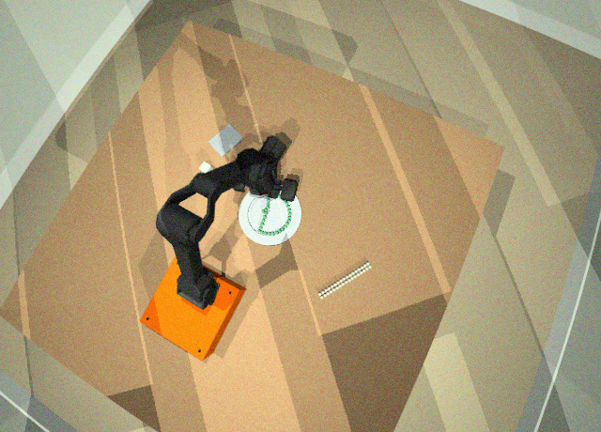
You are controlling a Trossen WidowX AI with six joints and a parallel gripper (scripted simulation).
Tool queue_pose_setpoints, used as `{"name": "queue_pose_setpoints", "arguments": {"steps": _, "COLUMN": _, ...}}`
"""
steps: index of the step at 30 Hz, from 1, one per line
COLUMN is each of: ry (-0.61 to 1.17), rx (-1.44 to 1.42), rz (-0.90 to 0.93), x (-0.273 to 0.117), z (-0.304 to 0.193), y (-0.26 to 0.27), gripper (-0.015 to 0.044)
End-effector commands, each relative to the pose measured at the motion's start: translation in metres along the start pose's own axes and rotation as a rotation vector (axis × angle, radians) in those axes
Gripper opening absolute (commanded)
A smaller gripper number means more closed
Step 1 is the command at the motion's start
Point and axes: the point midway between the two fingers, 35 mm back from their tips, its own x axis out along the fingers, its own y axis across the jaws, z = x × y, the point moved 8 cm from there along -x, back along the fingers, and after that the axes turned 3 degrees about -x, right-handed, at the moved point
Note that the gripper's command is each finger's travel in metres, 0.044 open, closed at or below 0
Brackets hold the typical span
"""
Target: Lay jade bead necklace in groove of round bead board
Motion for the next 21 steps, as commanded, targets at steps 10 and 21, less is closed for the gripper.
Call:
{"name": "queue_pose_setpoints", "arguments": {"steps": 10, "ry": 0.001, "rx": 0.001, "rz": 0.001, "x": -0.0019, "z": 0.0000, "y": 0.0001, "gripper": 0.0368}}
{"name": "queue_pose_setpoints", "arguments": {"steps": 21, "ry": 0.004, "rx": 0.005, "rz": 0.004, "x": -0.0049, "z": -0.0008, "y": 0.0000, "gripper": 0.0440}}
